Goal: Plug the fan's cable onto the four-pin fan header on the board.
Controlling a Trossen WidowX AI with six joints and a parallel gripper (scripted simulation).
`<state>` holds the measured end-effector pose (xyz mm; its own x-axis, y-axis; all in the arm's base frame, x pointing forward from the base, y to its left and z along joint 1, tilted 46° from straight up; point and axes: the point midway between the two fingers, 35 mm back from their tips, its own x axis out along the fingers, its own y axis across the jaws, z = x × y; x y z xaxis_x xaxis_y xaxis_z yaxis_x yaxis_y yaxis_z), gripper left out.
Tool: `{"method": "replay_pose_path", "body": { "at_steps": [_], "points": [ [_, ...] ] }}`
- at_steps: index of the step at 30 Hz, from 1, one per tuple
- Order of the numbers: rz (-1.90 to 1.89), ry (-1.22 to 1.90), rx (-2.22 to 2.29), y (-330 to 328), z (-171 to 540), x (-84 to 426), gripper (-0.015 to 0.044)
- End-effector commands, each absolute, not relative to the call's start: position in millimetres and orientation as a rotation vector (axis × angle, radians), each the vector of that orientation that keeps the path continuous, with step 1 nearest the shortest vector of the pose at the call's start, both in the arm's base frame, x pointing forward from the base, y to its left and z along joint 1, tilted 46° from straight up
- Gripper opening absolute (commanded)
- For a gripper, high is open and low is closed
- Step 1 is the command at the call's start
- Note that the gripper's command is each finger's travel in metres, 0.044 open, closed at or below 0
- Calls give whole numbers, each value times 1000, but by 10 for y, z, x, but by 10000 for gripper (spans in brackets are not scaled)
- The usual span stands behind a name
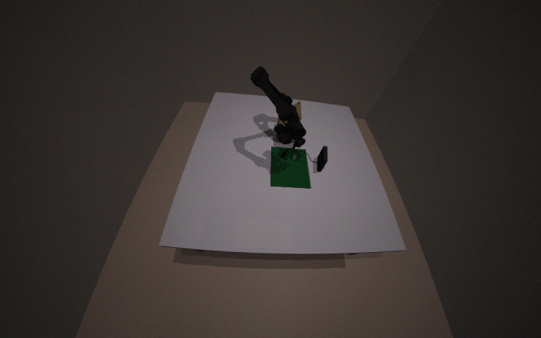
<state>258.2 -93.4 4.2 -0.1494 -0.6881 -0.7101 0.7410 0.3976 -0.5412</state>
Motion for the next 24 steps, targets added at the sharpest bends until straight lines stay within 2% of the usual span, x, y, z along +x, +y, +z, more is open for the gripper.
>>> {"method": "replay_pose_path", "body": {
  "at_steps": [1, 24],
  "points": [
    [-1253, 1201, 35, -1278, -297, 2433, 440],
    [-1255, 1201, 34, -1497, -511, 2373, 440]
  ]
}}
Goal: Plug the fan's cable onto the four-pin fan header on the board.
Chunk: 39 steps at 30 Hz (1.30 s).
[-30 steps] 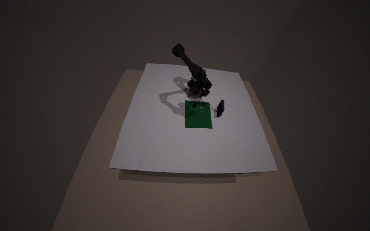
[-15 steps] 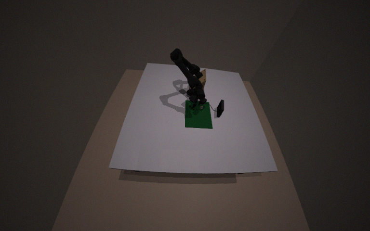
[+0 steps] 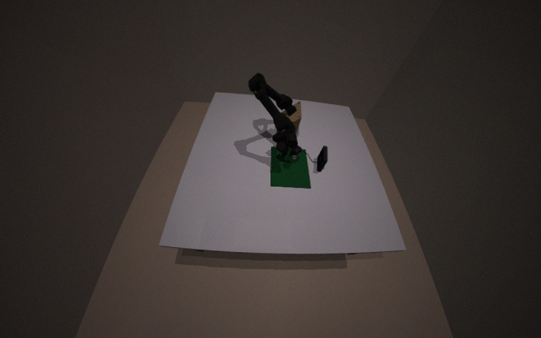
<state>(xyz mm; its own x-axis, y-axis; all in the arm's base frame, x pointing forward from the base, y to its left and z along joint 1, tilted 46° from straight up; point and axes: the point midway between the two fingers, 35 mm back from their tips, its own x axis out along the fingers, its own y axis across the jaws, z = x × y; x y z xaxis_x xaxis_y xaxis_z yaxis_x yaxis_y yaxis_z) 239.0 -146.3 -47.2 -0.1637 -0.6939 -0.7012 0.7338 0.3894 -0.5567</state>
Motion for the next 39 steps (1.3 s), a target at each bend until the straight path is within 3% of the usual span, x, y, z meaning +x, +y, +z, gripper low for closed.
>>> {"method": "replay_pose_path", "body": {
  "at_steps": [1, 20, 36, 39],
  "points": [
    [-1255, 1201, 34, -1508, -522, 2370, 440],
    [-1257, 1200, 30, -1696, -700, 2309, 440],
    [-1259, 1198, 40, -1684, -683, 2320, 20],
    [-1259, 1198, 40, -1684, -683, 2320, 0]
  ]
}}
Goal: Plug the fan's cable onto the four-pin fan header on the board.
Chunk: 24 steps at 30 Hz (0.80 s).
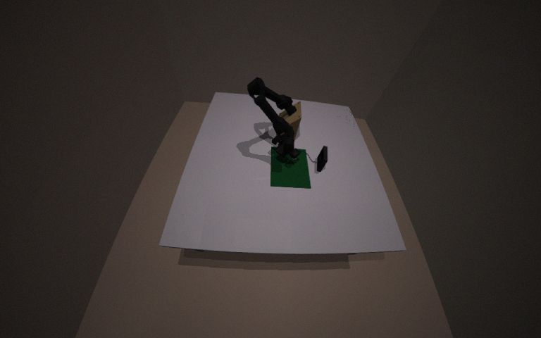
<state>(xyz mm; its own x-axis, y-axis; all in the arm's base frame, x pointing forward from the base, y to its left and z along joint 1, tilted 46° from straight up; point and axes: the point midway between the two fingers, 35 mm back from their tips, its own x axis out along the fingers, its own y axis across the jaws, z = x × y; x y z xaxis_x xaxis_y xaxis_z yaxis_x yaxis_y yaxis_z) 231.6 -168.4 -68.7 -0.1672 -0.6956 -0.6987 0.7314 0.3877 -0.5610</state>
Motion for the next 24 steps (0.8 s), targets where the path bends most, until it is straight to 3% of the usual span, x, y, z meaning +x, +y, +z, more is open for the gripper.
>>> {"method": "replay_pose_path", "body": {
  "at_steps": [1, 8, 24],
  "points": [
    [-1259, 1198, 40, -1684, -683, 2320, 0],
    [-1256, 1200, 33, -1331, -339, 2406, 0],
    [-1025, 1406, -219, -1035, -666, 2505, 0]
  ]
}}
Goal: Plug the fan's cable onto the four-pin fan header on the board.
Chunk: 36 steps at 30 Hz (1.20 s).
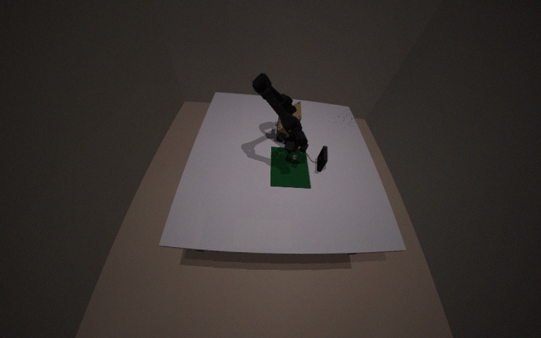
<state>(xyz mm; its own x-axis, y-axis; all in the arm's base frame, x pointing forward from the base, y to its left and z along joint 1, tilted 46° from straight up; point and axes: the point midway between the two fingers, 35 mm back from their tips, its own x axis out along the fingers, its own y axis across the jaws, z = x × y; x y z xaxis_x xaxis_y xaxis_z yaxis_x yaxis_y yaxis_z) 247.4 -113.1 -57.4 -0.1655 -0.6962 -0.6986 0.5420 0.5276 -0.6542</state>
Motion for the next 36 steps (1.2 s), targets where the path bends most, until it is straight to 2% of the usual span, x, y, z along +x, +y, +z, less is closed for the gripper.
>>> {"method": "replay_pose_path", "body": {
  "at_steps": [1, 8, 36],
  "points": [
    [-1002, 1424, -244, -1006, -697, 2510, 0],
    [-855, 1530, -400, -824, -894, 2525, 0],
    [-848, 1534, -407, -826, -895, 2599, 0]
  ]
}}
